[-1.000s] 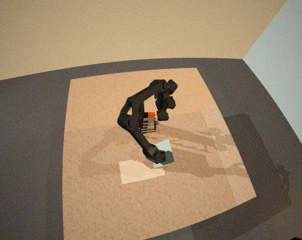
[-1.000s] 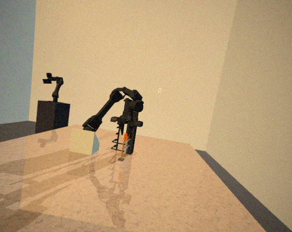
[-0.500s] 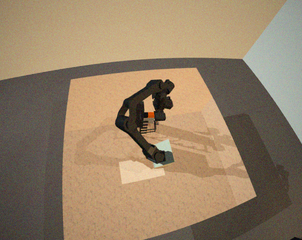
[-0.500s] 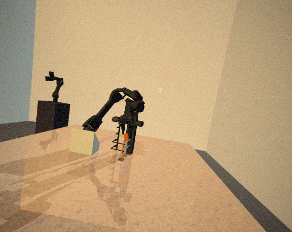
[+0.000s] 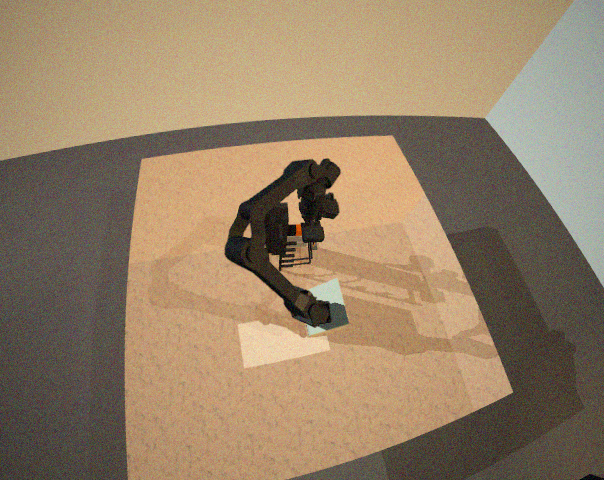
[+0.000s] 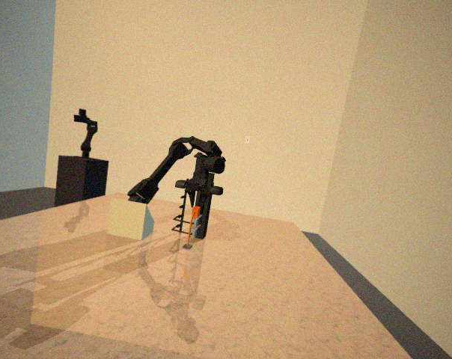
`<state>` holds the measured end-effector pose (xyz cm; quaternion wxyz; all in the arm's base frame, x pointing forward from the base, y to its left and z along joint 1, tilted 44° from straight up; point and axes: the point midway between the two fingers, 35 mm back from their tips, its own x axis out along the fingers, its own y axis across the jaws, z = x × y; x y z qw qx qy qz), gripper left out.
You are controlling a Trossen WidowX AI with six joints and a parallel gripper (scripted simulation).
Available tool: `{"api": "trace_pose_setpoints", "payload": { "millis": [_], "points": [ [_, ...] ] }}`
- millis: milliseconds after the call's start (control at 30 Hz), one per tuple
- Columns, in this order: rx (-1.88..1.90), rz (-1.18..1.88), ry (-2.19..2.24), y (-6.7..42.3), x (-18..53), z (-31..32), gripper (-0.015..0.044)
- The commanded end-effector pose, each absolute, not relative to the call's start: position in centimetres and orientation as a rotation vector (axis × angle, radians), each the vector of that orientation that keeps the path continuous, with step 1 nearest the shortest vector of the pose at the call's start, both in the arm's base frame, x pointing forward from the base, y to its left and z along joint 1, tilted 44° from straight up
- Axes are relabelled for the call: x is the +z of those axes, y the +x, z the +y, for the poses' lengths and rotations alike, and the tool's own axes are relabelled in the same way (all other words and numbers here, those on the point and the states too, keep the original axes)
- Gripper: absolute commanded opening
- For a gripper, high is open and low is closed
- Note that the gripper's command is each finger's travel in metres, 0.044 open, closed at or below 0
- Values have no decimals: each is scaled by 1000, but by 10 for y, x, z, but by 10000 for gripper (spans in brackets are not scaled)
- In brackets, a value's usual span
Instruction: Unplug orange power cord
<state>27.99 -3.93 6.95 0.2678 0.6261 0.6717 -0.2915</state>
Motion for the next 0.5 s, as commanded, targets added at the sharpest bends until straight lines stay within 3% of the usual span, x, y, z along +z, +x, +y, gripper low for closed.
{"api": "trace_pose_setpoints", "payload": {
  "millis": [0,333,467],
  "points": [
    [-789,1813,1697,279,70,-37,160],
    [-789,1813,1697,278,63,-29,160],
    [-786,1812,1690,279,64,-32,55]
  ]
}}
